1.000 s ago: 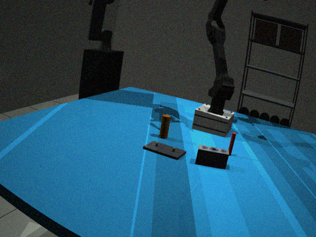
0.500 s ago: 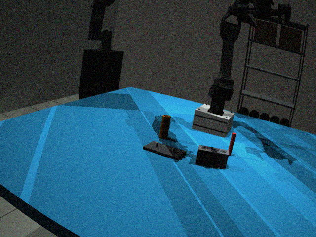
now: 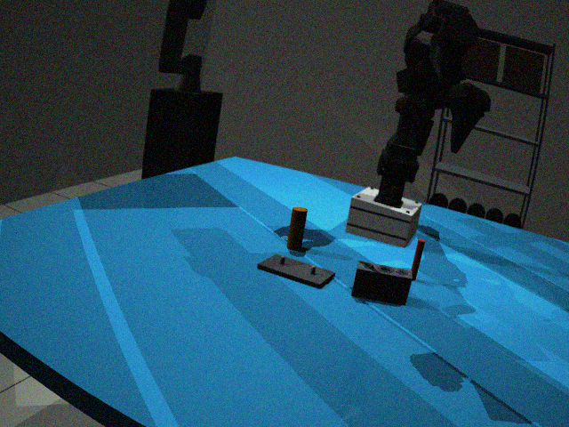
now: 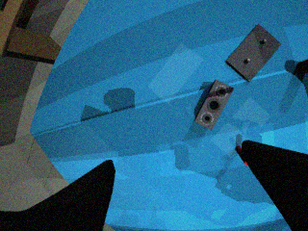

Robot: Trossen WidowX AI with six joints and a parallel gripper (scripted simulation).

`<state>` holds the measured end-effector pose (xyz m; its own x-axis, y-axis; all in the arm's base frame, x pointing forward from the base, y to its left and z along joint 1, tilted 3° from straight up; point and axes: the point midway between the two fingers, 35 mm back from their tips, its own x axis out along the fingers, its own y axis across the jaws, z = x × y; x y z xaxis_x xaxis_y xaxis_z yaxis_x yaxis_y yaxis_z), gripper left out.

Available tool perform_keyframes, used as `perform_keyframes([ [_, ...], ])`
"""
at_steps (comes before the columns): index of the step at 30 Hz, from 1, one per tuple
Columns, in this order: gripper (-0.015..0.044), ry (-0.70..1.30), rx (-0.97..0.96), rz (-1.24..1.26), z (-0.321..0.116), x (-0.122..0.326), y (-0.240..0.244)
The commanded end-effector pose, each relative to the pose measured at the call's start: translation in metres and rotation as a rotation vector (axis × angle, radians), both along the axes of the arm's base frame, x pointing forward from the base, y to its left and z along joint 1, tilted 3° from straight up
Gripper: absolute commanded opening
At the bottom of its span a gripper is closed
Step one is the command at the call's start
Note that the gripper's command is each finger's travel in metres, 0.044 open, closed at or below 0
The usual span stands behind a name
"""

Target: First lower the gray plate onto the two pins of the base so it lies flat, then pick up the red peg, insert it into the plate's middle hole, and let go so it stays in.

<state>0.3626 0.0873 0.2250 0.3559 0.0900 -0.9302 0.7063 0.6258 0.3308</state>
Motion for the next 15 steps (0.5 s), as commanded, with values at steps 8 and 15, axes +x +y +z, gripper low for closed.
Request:
perform_keyframes([
  [8,0.0440,0.370,0.066,-0.536,-0.114,-0.008,-0.032],
  [15,0.0440,0.370,0.066,-0.536,-0.155,-0.002,-0.035],
])
